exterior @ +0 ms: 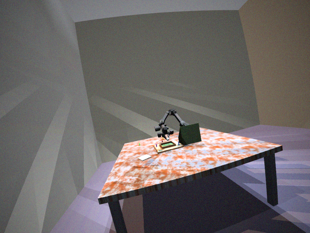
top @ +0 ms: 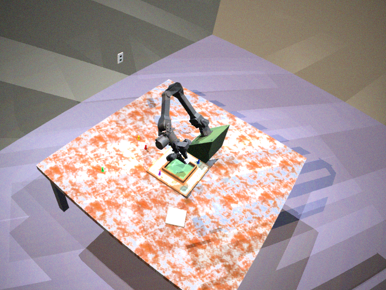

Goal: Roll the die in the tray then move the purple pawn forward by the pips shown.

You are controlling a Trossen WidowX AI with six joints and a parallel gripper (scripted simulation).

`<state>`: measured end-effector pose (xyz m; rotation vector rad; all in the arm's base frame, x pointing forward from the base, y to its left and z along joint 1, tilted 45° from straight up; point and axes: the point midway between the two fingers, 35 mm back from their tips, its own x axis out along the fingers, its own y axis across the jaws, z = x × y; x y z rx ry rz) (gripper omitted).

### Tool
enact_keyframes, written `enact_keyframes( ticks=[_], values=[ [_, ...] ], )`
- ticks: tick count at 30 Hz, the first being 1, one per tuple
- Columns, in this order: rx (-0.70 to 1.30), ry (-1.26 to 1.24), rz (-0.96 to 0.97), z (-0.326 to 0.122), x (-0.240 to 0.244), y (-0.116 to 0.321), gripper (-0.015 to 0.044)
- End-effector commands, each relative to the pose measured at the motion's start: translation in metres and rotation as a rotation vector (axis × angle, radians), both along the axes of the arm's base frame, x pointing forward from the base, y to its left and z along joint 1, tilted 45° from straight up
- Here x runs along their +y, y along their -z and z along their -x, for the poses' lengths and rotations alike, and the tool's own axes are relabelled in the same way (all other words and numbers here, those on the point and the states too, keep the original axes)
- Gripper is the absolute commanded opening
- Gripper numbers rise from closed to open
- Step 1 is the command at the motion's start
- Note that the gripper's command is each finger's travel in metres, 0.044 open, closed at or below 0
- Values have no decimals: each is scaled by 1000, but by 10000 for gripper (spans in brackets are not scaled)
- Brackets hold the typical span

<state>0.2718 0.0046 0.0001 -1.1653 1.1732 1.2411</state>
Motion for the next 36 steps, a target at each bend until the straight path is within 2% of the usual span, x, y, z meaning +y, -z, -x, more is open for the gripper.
enact_keyframes(
  ticks=[1, 4, 20, 28, 32, 36],
  values=[
    [-17, -9, -22, -8, 7, -26, 0],
    [-17, -9, -22, -13, 11, -50, 0],
    [-24, -13, -15, -11, 9, -47, 0],
    [-24, -13, -15, -11, 9, -47, 210],
    [-17, -10, -23, -11, 35, -73, 315],
    [-17, -9, -24, -11, 37, -75, 420]
  ],
)
